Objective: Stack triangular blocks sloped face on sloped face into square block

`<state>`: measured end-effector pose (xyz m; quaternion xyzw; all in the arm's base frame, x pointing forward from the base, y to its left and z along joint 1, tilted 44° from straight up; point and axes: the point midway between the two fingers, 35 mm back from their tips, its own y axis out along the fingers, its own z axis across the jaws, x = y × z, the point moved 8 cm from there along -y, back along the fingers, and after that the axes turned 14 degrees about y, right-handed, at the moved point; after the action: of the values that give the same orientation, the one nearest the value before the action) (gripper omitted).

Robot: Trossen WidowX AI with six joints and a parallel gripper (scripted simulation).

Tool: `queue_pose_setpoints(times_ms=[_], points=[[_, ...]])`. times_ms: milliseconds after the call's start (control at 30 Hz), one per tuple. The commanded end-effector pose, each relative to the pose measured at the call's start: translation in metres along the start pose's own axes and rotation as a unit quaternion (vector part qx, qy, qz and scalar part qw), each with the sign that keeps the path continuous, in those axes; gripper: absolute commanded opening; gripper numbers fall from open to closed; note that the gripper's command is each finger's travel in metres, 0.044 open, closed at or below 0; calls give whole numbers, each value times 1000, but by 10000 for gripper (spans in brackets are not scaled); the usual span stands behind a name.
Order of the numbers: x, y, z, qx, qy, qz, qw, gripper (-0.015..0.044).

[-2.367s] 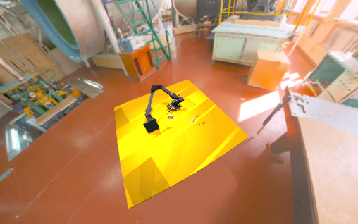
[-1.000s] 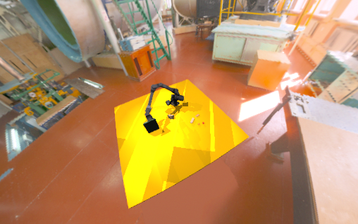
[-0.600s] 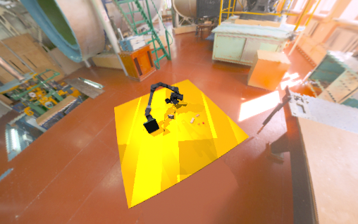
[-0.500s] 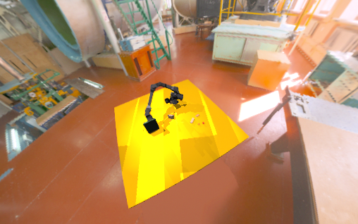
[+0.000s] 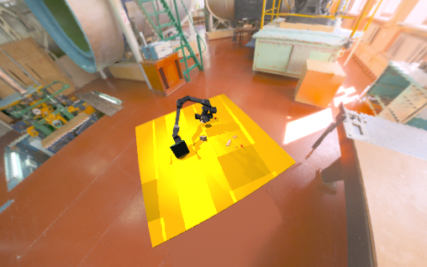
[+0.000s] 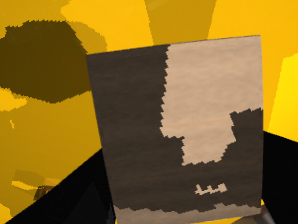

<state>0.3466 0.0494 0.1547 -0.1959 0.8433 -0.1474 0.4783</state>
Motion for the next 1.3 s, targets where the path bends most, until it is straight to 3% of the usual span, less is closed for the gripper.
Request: queue_pose_setpoints(times_ms=[0, 867, 1267], points=[[-7, -1, -3, 13, 32, -25, 999, 0], [-47, -2, -21, 181, 304, -126, 927, 0], [-29, -19, -19, 190, 311, -128, 922, 0]])
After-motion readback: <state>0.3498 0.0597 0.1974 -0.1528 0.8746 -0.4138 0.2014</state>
